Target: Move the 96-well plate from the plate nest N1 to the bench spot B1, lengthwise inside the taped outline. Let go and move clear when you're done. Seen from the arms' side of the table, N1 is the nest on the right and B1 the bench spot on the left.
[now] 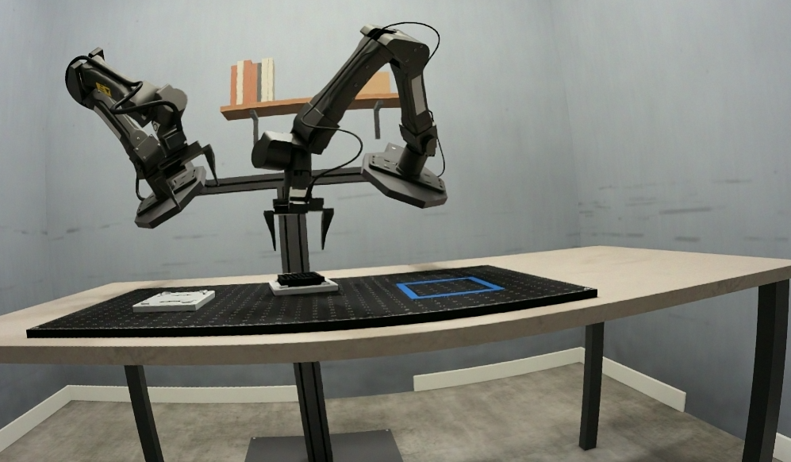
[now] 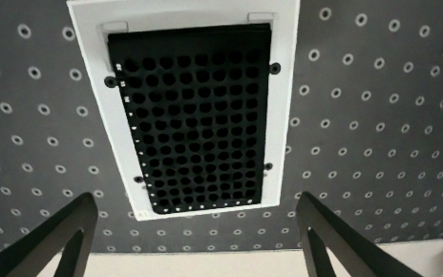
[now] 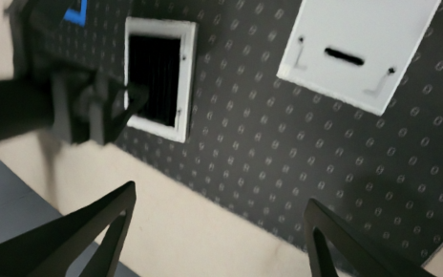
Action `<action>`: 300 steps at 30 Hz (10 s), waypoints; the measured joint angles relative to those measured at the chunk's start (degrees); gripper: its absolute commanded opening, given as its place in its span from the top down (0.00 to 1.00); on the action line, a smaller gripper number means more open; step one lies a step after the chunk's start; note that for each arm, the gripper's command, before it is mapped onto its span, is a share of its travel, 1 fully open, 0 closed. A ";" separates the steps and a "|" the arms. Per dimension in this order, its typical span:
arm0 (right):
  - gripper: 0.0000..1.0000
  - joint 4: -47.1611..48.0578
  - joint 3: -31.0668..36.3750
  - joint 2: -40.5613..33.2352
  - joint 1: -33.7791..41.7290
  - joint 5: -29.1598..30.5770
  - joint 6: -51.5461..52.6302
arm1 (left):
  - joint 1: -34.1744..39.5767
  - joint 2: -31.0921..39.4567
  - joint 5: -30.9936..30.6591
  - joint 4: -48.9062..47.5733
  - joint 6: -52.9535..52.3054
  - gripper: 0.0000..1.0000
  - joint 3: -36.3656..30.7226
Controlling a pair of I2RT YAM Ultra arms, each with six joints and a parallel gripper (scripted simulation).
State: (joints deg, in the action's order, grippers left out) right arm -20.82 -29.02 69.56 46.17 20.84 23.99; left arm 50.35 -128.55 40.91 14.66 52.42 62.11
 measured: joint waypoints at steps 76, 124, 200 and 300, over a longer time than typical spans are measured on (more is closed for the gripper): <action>0.00 -35.80 5.05 7.30 85.46 35.65 48.76 | -4.94 -7.80 -2.05 2.10 2.99 0.00 6.54; 0.00 -35.80 5.05 7.30 85.46 35.65 48.78 | -4.26 -6.43 -2.36 1.90 3.34 0.21 6.32; 0.00 102.64 -4.74 70.44 16.48 0.39 -51.80 | -43.36 28.48 -14.78 5.62 -49.86 0.21 -1.29; 0.00 103.36 -4.90 70.44 16.48 0.00 -52.04 | -46.38 21.64 -16.22 -3.34 -53.59 0.00 -2.38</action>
State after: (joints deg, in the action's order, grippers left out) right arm 82.54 -33.91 140.00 62.65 20.84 -28.05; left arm 3.97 -106.91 24.69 11.31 -1.17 59.72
